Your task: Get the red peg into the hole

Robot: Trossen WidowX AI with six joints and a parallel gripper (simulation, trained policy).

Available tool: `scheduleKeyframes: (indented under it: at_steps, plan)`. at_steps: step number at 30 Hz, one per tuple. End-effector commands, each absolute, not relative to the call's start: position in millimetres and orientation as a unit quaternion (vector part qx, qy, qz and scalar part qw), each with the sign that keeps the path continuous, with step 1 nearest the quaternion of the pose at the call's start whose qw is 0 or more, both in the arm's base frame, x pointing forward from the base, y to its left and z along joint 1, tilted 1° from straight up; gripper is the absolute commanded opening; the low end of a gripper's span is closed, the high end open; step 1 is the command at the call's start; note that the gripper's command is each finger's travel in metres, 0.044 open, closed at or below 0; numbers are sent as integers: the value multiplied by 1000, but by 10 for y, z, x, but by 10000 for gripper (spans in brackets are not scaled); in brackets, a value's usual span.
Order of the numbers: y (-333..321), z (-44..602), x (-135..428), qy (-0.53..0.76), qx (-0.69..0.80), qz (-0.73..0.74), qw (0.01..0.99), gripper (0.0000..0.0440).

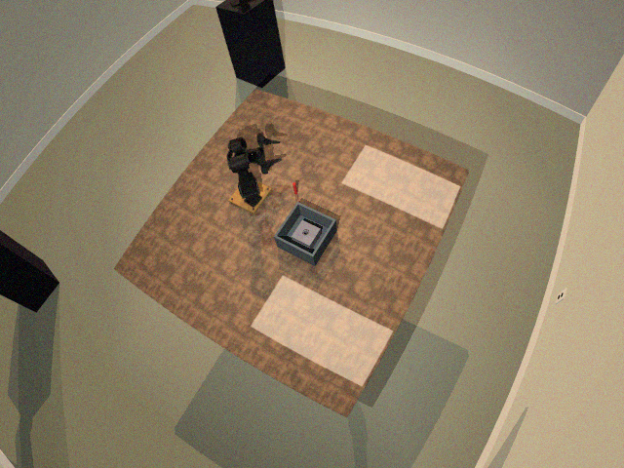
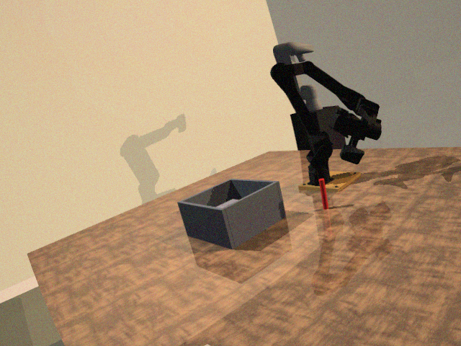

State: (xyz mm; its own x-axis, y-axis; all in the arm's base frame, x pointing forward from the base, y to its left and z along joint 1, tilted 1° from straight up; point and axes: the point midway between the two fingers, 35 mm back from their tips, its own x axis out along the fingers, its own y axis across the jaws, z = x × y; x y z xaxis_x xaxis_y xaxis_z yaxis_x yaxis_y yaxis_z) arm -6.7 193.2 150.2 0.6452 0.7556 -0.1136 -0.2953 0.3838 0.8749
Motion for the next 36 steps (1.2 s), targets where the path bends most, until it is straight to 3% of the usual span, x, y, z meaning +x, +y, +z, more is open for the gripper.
scheduleKeyframes:
  at_steps: [1, 2, 19, 36]
  plan:
    - [1937, 1493, -51, 262, 447, 320, 793, 424]
    - [1939, 1477, -21, 265, 449, 303, 798, 440]
    - [1864, 1193, 515, 320, 367, 58, 872, 439]
    - [1985, 1175, 1009, 452, 291, -56, 842, 417]
